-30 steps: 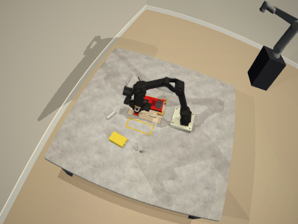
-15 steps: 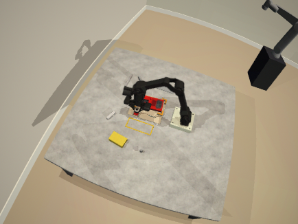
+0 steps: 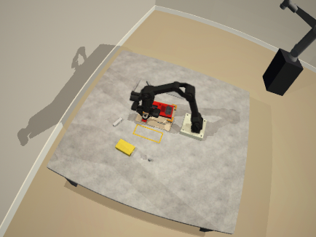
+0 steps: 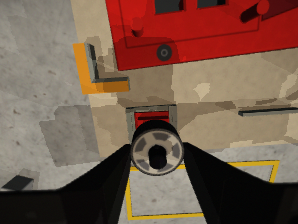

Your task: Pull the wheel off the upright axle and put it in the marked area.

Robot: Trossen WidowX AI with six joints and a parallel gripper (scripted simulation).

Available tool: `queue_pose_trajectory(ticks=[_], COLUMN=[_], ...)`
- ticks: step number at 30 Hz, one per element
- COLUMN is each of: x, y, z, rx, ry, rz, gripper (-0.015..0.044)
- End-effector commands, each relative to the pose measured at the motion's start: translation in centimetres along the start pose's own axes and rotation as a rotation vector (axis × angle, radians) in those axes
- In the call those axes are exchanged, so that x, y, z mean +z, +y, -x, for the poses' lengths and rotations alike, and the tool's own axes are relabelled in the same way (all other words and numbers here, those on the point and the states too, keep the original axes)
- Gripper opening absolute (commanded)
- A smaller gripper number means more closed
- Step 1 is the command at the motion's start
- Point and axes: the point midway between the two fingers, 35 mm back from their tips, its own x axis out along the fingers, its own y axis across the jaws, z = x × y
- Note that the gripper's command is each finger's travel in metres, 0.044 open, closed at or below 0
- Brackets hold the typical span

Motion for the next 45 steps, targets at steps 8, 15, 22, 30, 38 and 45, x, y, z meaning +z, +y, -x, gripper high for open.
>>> queue_pose_trajectory(ticks=[8, 15, 22, 30, 38, 45], x=[0.0, 0.0, 0.0, 0.0, 0.0, 0.0], y=[-0.1, -0.1, -0.1, -0.1, -0.1, -0.1], z=[1.3, 1.5, 1.8, 2.0, 2.3, 2.5], rx=[0.009, 0.010, 0.011, 0.011, 0.012, 0.013], ry=[-0.002, -0.002, -0.003, -0.003, -0.003, -0.004], rz=[-0.002, -0.002, -0.002, -0.002, -0.003, -0.003], gripper=[0.0000, 0.0000, 0.0000, 0.0000, 0.0000, 0.0000])
